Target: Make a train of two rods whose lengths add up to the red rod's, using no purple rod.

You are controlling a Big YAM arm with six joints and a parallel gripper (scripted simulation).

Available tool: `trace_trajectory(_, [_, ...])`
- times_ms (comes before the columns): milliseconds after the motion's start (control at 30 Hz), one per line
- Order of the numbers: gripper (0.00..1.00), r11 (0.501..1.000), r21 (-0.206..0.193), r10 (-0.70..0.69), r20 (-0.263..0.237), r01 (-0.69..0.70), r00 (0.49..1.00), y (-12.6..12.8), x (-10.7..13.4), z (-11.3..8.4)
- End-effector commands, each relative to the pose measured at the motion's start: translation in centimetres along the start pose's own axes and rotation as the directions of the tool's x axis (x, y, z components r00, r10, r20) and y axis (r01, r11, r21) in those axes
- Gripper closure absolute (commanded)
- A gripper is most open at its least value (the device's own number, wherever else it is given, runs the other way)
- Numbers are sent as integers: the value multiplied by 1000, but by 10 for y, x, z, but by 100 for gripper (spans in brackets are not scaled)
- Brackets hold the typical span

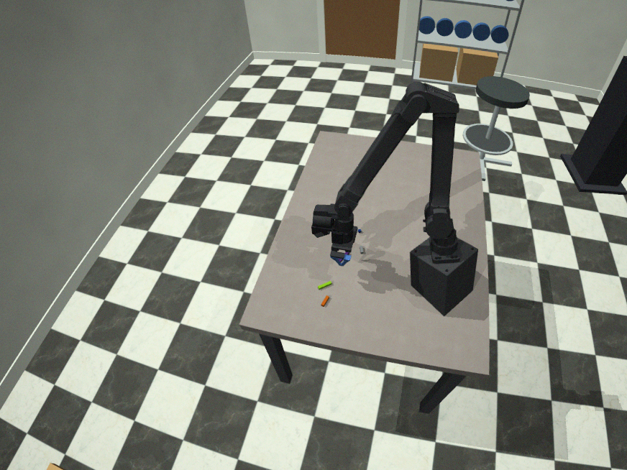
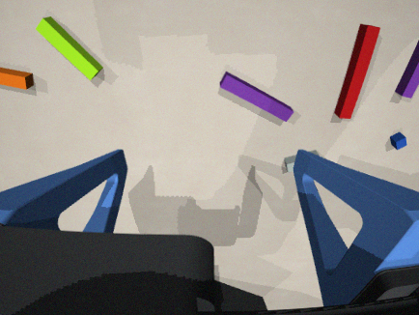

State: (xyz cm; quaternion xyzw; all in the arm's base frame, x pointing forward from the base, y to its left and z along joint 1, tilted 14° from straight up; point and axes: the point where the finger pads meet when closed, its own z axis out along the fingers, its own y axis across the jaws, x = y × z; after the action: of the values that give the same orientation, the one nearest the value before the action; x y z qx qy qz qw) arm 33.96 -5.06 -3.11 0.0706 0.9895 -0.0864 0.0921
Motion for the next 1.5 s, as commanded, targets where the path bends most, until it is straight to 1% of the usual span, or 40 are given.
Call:
trace_trajectory(0, [0,1000,-3,0,25,0,1000,-3,-8,-3])
trace_trajectory(300, [0,1000,-3,0,25,0,1000,-3,-8,-3])
trace_trajectory(333, [0,1000,-3,3,27,-3,1000,-5,-10,-4])
trace_trajectory(367, [0,1000,-4,4,33,-4,999,-9,-22,-6])
trace_trajectory(400, [0,1000,-4,1,15,-1,1000,-18,-23,-3])
trace_trajectory(433, [0,1000,-4,1,15,-1,1000,-33,-30,-2])
trace_trajectory(500, [0,1000,-2,1,16,-1,1000,-71,-43,-2])
trace_trajectory(533, [0,1000,-2,1,16,-1,1000,-74,-44,-3])
trace_trajectory(600, [0,1000,1,1,18,-1,1000,-112,-53,-3])
trace_trajectory(633, [0,1000,2,0,19,0,1000,-124,-55,-4])
trace_trajectory(700, [0,1000,2,0,19,0,1000,-124,-55,-4])
trace_trajectory(733, [0,1000,3,0,20,0,1000,-130,-55,-4])
trace_trajectory(767, [0,1000,1,-8,21,8,1000,-127,-57,-4])
trace_trajectory(800, [0,1000,-8,-25,4,25,1000,-118,-47,-1])
trace_trajectory(833, [0,1000,-13,-27,-12,27,1000,-115,-38,3])
trace_trajectory(933, [0,1000,-10,-27,-13,27,1000,-115,-38,3])
trace_trajectory(967, [0,1000,-4,-25,7,25,1000,-118,-46,0])
trace_trajectory(1000, [0,1000,4,-18,32,17,999,-123,-54,-6])
trace_trajectory(1033, [0,1000,10,-11,48,10,999,-127,-58,-12])
trace_trajectory(1067, [0,1000,11,-9,51,9,999,-127,-58,-13])
trace_trajectory(1167, [0,1000,7,-11,35,11,999,-126,-55,-7])
trace_trajectory(1467, [0,1000,7,-11,35,11,999,-126,-55,-7])
